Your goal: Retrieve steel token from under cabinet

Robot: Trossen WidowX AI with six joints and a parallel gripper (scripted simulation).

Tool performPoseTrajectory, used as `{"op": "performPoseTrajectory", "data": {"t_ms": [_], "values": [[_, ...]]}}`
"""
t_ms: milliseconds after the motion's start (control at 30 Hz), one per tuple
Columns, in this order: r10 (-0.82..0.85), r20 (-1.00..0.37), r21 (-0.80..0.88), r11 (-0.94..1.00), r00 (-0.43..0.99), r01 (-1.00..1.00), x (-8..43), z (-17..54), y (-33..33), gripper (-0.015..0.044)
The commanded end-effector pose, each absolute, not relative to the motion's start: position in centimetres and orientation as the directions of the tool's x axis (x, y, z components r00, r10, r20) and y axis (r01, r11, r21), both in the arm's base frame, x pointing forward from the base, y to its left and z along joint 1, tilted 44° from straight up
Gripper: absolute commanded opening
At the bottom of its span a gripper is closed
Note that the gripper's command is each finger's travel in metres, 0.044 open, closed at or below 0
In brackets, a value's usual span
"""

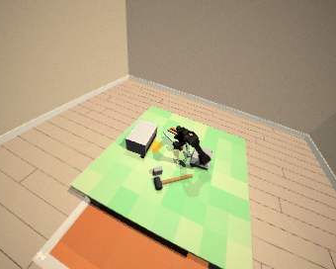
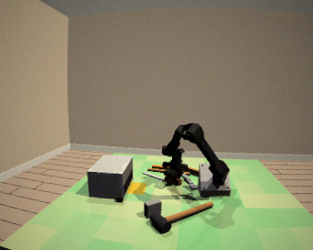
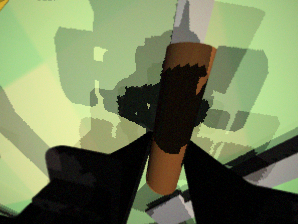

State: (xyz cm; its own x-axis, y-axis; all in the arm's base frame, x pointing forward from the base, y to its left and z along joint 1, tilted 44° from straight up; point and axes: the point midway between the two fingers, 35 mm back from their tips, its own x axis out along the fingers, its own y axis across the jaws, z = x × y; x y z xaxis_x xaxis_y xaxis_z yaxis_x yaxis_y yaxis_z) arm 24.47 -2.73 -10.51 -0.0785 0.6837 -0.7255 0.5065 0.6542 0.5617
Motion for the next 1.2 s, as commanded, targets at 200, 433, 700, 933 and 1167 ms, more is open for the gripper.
{"op": "performPoseTrajectory", "data": {"t_ms": [200, 433, 700, 933, 1167], "values": [[0.677, -0.732, 0.557, 0.660, -0.077, 0.504, 24.6, -11.3, -3.9, 0.0000], [0.677, -0.732, 0.557, 0.660, -0.077, 0.504, 24.5, -11.9, -4.5, 0.0000], [0.676, -0.733, 0.557, 0.660, -0.076, 0.504, 24.5, -12.5, -5.2, 0.0000], [0.676, -0.733, 0.556, 0.661, -0.076, 0.504, 24.4, -13.1, -5.9, 0.0000], [0.675, -0.734, 0.556, 0.661, -0.076, 0.504, 24.4, -13.6, -6.5, 0.0000]]}}
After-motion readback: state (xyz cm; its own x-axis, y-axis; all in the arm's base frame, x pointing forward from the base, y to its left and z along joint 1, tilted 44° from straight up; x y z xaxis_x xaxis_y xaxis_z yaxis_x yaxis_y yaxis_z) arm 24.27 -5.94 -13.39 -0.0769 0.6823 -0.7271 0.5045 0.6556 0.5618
